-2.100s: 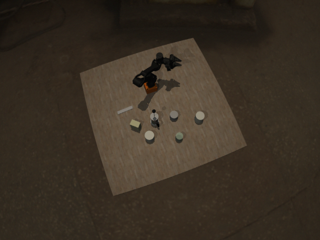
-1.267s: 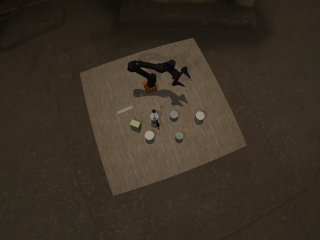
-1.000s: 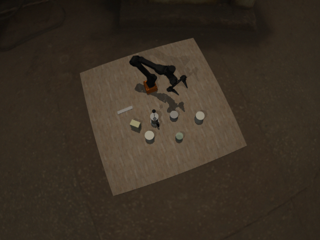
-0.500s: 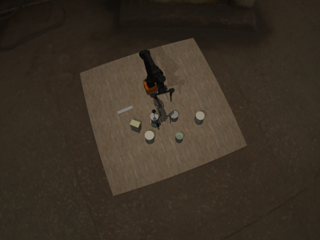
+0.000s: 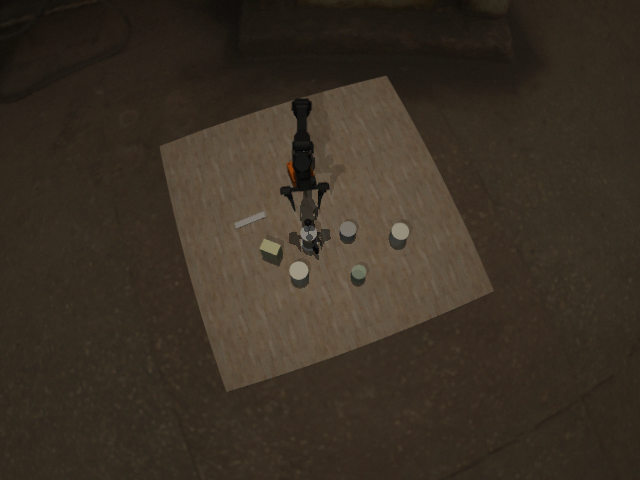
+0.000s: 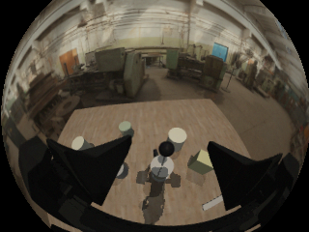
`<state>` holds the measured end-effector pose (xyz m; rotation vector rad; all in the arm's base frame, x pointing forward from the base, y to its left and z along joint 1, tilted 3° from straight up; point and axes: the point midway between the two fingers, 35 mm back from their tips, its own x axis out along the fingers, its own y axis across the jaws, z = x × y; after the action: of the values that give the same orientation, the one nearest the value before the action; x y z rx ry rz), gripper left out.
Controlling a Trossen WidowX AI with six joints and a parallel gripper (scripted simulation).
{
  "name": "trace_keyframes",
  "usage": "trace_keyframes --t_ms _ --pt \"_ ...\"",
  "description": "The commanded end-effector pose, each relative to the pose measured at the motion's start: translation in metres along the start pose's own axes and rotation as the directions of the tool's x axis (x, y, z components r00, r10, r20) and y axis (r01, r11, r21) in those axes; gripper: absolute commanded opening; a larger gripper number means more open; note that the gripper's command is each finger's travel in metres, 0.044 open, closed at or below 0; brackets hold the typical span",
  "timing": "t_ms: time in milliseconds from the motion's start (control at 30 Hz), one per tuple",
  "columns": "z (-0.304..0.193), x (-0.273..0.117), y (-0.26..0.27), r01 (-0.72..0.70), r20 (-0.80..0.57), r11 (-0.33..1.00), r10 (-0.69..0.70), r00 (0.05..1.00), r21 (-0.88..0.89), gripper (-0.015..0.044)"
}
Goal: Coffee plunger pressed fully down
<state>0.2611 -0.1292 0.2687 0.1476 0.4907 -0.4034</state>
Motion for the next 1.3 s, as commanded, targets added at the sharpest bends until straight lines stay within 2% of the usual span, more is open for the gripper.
trace_keyframes --t_ms 0,100,1100,1267 --pt "-0.028 0.013 0.0 -0.005 -0.016 1.0 0.004 1.0 -0.002 0.044" --pt "-0.041 0.018 0.0 -0.003 -0.017 1.0 0.003 1.0 -0.001 0.044" --pt "-0.041 0.057 -0.001 -0.002 -0.013 1.0 0.002 1.0 0.0 0.044" --pt "-0.041 0.057 -0.001 -0.002 -0.013 1.0 0.002 1.0 0.0 0.0309"
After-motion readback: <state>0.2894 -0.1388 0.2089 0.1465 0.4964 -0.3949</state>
